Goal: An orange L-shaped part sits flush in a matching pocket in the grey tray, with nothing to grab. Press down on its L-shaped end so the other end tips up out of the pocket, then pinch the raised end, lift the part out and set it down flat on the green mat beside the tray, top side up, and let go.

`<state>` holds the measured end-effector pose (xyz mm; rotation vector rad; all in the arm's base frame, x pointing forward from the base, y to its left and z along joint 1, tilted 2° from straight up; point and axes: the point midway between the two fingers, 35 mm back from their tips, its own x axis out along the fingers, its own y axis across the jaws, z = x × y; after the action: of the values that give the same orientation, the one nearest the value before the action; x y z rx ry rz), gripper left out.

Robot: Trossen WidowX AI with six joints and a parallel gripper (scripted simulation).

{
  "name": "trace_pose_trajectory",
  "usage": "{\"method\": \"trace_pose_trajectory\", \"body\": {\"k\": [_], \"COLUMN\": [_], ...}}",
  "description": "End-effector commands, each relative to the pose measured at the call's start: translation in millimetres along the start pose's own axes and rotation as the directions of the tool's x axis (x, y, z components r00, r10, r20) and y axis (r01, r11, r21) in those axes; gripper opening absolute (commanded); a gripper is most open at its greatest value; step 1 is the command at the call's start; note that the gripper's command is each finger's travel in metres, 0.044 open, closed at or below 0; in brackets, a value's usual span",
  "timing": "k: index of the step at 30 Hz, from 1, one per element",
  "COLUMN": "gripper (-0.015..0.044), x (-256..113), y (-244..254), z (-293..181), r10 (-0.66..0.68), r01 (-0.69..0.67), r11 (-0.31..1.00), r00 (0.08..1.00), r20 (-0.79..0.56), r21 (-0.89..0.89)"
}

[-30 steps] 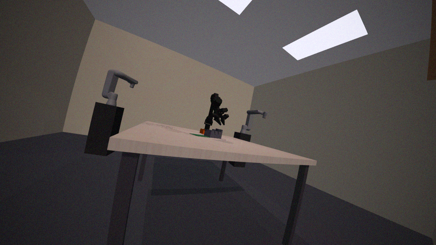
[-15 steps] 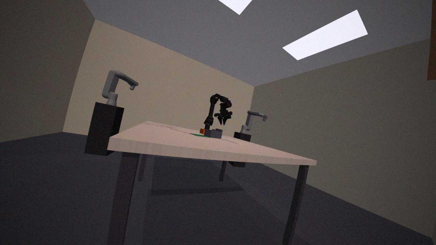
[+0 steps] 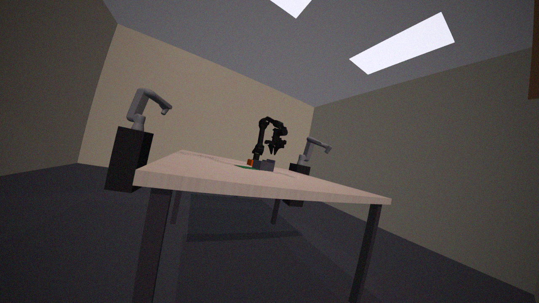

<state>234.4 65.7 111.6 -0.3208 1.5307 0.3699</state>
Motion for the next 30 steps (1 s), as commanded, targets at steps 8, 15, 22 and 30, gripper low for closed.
{"method": "trace_pose_trajectory", "body": {"k": [8, 15, 22, 30], "gripper": [0.018, 0.018, 0.018, 0.018], "x": [60.6, 60.6, 66.2, 79.6], "y": [0.7, 0.7, 0.6, 0.5], "z": [-9.1, -9.1, -8.9, -8.9], "r10": [-0.002, -0.002, -0.002, -0.002], "r01": [0.003, 0.003, 0.003, 0.003], "r11": [1.0, 1.0, 1.0, 1.0], "r00": [1.0, 1.0, 1.0, 1.0], "r20": [-0.027, -0.027, -0.027, -0.027], "r21": [0.005, 0.005, 0.005, 0.005]}}
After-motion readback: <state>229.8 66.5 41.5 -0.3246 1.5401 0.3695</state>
